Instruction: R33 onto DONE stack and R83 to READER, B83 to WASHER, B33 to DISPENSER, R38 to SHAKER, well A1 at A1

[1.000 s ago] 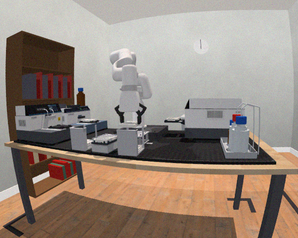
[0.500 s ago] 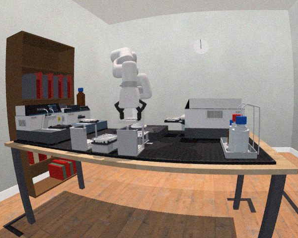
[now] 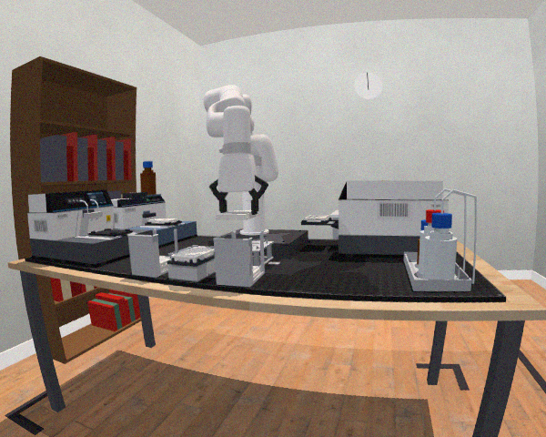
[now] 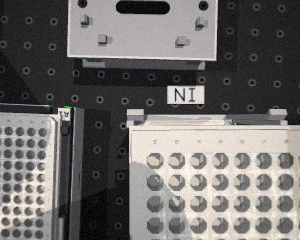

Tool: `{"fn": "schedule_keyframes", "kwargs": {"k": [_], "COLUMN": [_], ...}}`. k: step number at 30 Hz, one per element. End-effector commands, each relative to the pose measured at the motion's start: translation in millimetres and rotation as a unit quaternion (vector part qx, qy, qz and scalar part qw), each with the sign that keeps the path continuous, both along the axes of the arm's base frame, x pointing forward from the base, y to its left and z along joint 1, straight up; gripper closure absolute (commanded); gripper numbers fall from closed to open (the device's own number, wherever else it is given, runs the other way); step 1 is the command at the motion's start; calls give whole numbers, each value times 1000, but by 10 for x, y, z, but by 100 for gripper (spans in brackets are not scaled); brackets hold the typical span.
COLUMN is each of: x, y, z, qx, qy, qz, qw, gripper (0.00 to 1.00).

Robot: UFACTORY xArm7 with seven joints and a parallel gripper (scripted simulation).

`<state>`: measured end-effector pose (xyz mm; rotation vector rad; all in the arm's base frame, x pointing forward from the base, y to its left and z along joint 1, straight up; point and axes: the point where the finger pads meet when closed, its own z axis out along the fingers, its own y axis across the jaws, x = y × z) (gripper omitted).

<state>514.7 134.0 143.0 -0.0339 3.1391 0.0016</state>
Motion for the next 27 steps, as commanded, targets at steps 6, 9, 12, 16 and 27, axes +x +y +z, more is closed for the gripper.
{"fn": "schedule_keyframes", "kwargs": {"k": [6,9,12,16,27], "x": [11,11,10,10,10], "y": [4,4,3,3,3], "z": [116,156,196,249,297], "qx": [0,0,0,0,0], "qy": [-2,-2,-2,-2,-2], "qz": [0,0,0,0,0], "qw": [1000,1000,1000,1000,1000], "gripper": [100,100,100,100,100]}}
